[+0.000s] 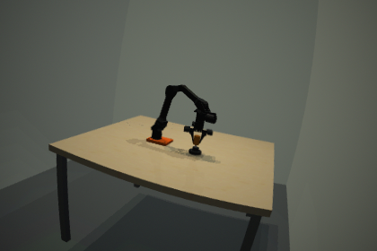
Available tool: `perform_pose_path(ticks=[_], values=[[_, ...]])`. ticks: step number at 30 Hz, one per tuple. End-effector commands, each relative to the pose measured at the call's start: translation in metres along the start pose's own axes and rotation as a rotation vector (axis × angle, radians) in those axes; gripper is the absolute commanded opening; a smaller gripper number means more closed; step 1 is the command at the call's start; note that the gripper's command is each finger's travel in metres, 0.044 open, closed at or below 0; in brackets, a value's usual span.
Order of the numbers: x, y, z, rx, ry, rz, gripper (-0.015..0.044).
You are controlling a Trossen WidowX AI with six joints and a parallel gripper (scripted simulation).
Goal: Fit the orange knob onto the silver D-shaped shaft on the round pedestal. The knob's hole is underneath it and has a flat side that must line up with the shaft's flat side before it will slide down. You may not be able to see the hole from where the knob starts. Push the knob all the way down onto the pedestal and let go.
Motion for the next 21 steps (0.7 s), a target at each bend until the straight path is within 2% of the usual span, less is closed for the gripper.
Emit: perform_pose_path(ticks=[1, 21], values=[[-0.0017, -0.0007, 0.0, 0.003, -0.003, -0.009, 0.0], [-0.0046, -0.0012, 0.0024, 0.003, -0.004, -0.009, 0.0]])
Point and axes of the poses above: the point midway between the two fingers, 35 mm back from their tips, its own z axis out along the fingers, its own x axis across the jaws, y = z × x, the point moved 4 cm from there along -z, back along the fingers, and after that the axes turned 15 degrees about z, right-handed, at the moved point
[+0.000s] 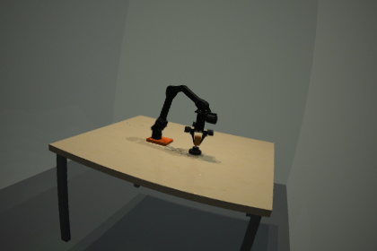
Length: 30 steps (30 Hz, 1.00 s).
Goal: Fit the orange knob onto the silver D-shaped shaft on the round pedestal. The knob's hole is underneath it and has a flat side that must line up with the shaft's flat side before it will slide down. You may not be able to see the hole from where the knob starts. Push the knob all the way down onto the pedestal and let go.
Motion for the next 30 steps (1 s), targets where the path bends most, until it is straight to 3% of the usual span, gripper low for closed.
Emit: perform_pose_path(ticks=[1, 17, 24, 30], values=[[0.0009, 0.0, 0.0, 0.002, -0.001, -0.006, 0.0], [0.006, 0.0008, -0.0044, 0.002, 0.0, -0.006, 0.0], [0.0055, 0.0007, -0.0041, 0.002, 0.0, -0.205, 0.0], [0.0028, 0.0004, -0.0017, 0.002, 0.0, -0.216, 0.0]])
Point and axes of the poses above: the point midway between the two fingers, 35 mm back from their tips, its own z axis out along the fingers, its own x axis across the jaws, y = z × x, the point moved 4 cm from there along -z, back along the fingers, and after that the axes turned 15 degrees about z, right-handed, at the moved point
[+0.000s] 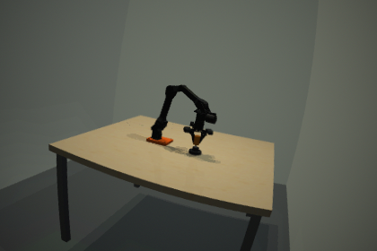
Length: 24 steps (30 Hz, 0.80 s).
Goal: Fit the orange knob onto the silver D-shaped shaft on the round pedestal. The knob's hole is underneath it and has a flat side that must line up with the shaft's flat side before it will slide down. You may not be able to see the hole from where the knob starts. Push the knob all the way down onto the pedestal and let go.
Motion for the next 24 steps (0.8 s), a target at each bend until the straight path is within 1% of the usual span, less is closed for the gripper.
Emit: perform_pose_path(ticks=[1, 24], values=[[-0.0023, -0.001, -0.0003, 0.004, -0.004, -0.018, 0.0], [-0.0002, -0.0002, 0.0023, 0.004, -0.003, -0.018, 0.0]])
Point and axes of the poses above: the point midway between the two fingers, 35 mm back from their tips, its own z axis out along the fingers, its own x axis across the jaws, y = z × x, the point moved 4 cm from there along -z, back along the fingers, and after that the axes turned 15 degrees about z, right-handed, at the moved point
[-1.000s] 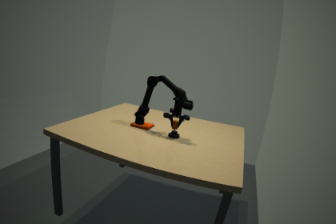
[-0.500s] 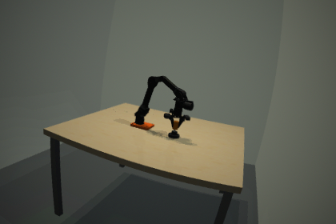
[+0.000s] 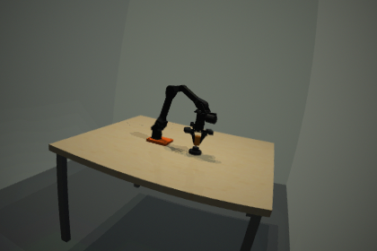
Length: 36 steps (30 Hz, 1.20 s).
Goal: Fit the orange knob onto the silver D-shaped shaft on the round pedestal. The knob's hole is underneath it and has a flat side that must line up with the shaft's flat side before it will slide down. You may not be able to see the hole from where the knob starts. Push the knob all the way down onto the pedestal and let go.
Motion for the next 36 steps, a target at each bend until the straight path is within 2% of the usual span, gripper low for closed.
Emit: perform_pose_path(ticks=[1, 13, 20, 36], values=[[0.0026, 0.0009, 0.0005, 0.0, 0.004, -0.007, 0.0], [0.0056, 0.0022, -0.0046, 0.0, 0.004, -0.016, 0.0], [0.0043, 0.0015, -0.0036, 0.0, 0.004, -0.216, 0.0], [-0.0026, -0.0012, -0.0007, 0.0, 0.004, -0.216, 0.0]])
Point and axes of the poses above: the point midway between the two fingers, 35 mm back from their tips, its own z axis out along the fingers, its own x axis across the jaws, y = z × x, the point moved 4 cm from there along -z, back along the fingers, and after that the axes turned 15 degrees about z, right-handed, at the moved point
